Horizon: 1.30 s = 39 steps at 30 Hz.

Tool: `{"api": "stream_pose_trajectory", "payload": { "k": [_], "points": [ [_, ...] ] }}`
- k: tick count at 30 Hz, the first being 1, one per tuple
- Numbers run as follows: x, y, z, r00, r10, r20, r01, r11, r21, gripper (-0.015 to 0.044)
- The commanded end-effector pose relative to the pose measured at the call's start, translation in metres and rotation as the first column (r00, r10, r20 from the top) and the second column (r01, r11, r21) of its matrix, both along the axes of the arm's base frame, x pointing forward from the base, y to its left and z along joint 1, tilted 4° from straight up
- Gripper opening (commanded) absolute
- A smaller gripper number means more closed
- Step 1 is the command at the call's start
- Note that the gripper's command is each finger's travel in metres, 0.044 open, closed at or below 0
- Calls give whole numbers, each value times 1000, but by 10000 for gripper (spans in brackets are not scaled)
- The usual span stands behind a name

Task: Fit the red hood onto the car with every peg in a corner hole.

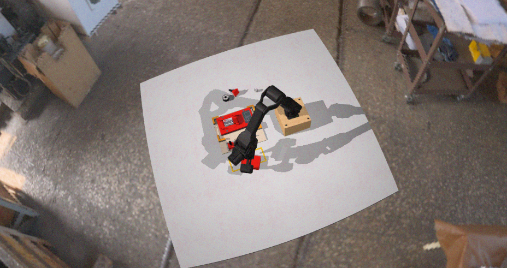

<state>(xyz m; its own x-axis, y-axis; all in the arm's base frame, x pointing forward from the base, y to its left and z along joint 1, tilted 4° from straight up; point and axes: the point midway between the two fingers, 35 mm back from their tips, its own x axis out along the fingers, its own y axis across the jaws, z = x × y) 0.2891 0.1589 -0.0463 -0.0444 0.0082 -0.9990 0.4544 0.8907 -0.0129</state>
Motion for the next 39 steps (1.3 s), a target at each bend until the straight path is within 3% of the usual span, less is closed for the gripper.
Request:
{"api": "stream_pose_trajectory", "payload": {
  "k": [1,30,33,39],
  "points": [
    [0,1,-2,1000,-4,-2,4,1000,4,440],
    [-1,1,-17,1000,-4,-2,4,1000,4,440],
    [-1,0,-15,1000,0,0,0,1000,0,361],
    [-1,0,-15,1000,0,0,0,1000,0,321]
  ]
}}
